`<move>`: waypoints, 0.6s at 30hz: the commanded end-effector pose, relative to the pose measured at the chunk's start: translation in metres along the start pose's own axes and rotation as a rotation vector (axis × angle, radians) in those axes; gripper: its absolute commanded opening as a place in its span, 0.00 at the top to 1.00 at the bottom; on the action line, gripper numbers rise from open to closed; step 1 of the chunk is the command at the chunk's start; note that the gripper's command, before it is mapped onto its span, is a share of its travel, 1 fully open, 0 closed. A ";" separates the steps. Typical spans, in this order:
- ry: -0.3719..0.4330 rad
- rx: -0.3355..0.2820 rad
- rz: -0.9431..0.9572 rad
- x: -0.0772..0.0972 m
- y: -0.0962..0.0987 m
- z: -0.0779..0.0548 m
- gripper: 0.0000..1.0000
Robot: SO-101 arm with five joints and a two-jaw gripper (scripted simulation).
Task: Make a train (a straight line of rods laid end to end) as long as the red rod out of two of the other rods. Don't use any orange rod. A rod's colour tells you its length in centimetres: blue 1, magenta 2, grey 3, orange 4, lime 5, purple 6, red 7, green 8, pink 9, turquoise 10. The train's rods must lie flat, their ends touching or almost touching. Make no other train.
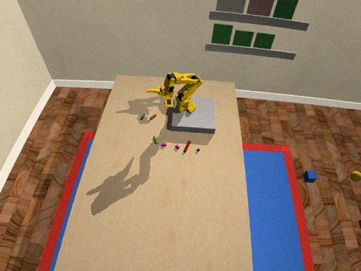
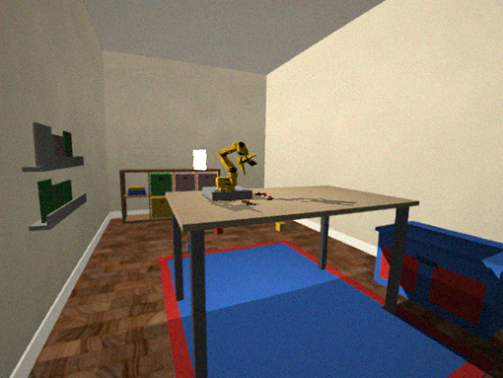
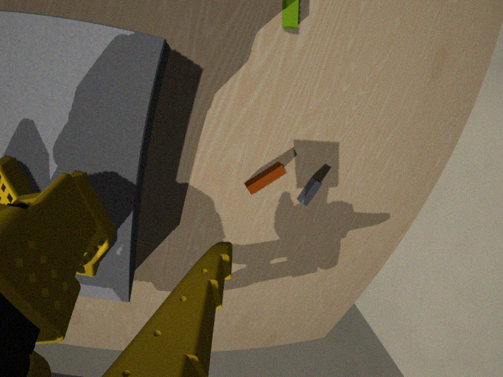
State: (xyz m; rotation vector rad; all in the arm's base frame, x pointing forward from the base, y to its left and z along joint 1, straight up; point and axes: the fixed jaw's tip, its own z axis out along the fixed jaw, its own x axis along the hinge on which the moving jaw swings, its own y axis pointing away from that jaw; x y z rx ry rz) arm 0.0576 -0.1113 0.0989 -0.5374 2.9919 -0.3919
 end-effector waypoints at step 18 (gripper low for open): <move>-0.018 -0.056 0.320 -0.027 -0.020 0.006 0.18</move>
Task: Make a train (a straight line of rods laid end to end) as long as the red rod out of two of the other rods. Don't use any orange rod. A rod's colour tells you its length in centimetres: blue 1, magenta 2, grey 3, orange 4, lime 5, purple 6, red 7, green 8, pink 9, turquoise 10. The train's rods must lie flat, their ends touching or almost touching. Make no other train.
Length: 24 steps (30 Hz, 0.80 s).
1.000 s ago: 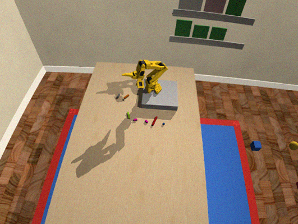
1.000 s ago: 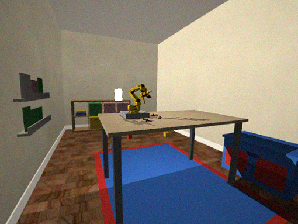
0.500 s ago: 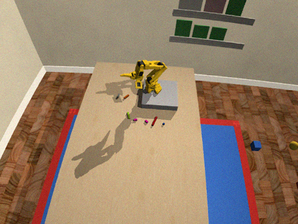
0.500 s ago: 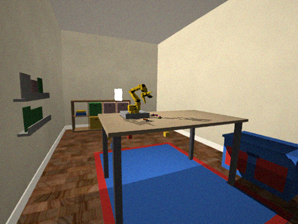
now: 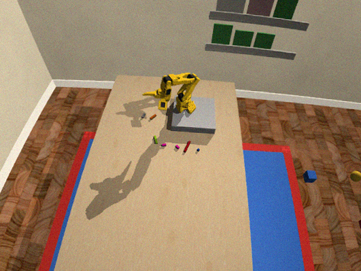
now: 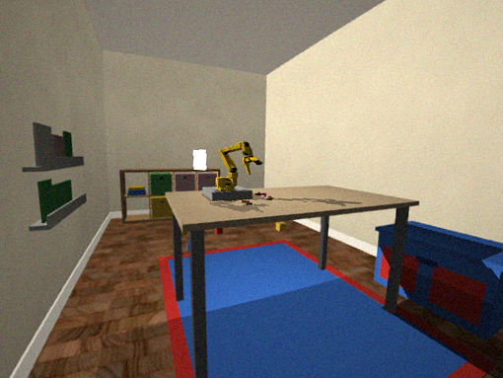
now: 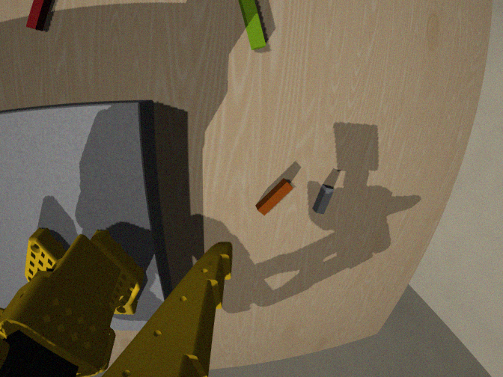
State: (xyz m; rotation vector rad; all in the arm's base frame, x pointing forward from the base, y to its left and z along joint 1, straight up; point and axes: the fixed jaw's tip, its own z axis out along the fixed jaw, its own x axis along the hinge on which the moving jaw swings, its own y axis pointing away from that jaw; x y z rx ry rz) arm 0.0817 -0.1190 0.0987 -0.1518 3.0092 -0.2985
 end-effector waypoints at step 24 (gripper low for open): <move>0.069 -0.110 0.694 -0.075 -0.007 0.035 0.49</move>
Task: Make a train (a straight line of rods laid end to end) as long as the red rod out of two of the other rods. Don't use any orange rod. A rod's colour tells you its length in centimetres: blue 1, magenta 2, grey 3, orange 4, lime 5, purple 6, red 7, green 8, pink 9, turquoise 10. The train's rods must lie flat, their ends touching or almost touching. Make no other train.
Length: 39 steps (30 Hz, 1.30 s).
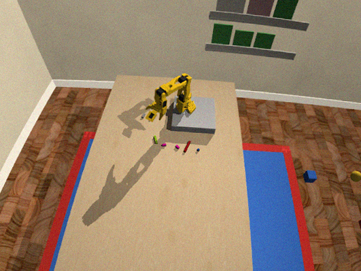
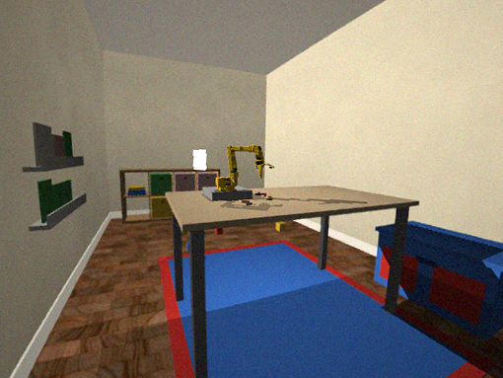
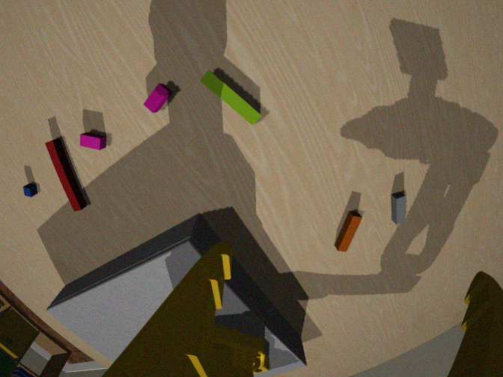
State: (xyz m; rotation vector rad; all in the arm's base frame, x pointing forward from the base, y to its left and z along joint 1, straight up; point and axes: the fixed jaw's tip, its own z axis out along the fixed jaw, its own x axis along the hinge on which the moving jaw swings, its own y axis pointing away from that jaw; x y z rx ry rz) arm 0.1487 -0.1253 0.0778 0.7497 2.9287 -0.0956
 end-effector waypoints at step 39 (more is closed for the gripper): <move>0.139 0.019 0.736 -0.045 0.064 0.068 0.80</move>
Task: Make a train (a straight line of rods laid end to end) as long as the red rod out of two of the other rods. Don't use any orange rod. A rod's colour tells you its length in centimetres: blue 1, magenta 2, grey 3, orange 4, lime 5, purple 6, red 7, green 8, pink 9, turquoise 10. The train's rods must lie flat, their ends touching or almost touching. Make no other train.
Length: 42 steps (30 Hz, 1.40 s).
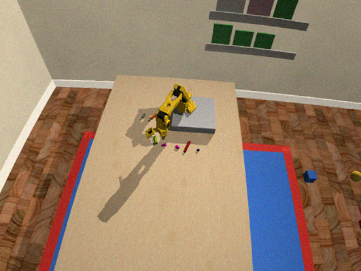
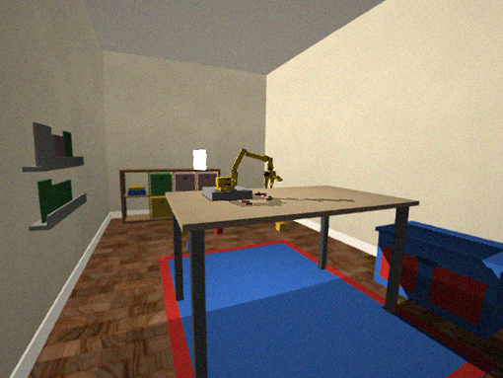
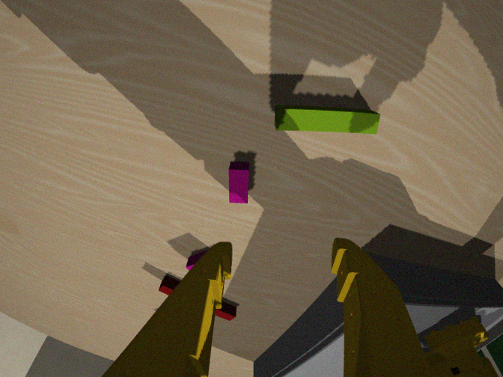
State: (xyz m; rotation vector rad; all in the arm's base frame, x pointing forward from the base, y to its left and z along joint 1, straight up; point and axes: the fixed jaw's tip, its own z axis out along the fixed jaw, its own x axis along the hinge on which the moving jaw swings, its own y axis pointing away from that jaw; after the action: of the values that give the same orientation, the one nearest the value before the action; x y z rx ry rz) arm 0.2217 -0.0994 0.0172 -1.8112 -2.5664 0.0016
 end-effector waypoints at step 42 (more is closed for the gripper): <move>0.007 0.007 0.035 0.006 0.012 0.010 0.81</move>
State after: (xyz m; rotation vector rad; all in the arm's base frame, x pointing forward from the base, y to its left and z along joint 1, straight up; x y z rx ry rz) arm 0.2299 -0.0925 0.0109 -1.8582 -2.5283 0.0029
